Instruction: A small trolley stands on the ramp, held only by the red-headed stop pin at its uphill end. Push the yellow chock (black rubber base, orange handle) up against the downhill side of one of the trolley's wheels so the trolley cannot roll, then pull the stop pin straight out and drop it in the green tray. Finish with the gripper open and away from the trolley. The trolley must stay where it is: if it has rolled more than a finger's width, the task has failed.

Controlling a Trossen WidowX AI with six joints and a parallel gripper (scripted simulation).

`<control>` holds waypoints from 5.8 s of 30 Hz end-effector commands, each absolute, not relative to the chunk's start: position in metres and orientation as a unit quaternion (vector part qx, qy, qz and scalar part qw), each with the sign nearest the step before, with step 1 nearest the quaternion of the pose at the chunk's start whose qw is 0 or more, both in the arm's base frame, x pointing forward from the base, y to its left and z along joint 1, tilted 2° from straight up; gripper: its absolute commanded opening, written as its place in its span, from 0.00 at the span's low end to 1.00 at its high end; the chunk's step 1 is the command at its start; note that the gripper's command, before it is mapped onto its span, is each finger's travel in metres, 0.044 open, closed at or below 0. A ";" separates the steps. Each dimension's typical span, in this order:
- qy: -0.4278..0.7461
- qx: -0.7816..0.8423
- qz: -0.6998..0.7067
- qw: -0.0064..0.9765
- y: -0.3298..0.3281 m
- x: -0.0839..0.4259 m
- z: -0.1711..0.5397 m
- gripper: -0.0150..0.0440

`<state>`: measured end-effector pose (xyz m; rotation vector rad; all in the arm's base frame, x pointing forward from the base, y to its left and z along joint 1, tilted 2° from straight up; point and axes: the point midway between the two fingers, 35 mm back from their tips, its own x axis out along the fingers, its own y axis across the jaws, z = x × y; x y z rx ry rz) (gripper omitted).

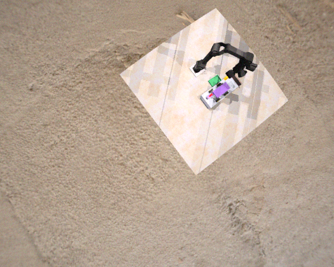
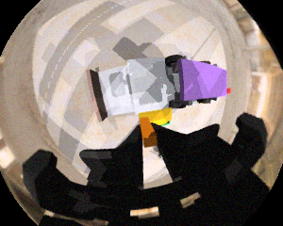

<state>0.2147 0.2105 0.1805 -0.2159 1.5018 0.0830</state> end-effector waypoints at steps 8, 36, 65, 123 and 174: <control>0.679 -0.100 0.037 0.726 0.211 0.221 0.165 0.25; 0.679 -0.100 0.036 0.726 0.203 0.226 0.118 0.25; 0.679 -0.101 0.036 0.727 0.178 0.231 0.121 0.25; 0.634 -0.122 0.098 0.757 0.171 0.245 0.193 0.58; 0.495 -0.636 0.441 0.396 -0.023 0.302 0.226 0.58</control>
